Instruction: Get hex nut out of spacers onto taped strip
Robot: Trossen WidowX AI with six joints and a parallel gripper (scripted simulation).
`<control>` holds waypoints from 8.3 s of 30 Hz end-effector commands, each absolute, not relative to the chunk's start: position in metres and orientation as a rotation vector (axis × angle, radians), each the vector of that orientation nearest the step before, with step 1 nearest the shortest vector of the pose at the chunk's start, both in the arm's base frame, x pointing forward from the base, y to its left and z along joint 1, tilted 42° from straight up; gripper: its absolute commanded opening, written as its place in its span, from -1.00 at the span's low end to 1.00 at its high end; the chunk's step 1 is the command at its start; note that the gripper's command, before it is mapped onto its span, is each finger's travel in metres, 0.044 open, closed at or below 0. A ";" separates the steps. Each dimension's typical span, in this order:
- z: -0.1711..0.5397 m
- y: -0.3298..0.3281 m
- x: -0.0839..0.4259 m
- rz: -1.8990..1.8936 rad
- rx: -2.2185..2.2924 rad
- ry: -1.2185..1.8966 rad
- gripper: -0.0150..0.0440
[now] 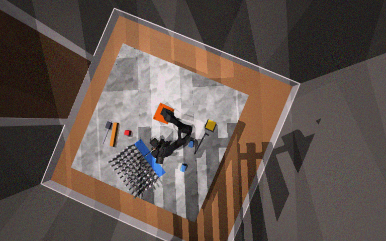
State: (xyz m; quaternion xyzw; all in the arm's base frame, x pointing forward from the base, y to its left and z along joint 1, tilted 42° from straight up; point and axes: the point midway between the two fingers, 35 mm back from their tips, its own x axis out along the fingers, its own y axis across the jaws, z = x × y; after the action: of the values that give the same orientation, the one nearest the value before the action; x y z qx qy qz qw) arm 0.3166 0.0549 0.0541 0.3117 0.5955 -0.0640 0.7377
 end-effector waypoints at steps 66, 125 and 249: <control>0.066 0.070 0.278 -0.151 0.686 1.308 -0.49; 0.137 0.035 0.247 -0.156 0.676 1.313 -0.49; -0.144 -0.426 -0.032 0.111 0.449 1.181 -0.49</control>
State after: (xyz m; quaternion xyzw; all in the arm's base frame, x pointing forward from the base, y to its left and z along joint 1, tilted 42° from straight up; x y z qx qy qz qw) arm -0.0334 -0.4225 -0.1450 0.2214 0.5550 0.0483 0.8004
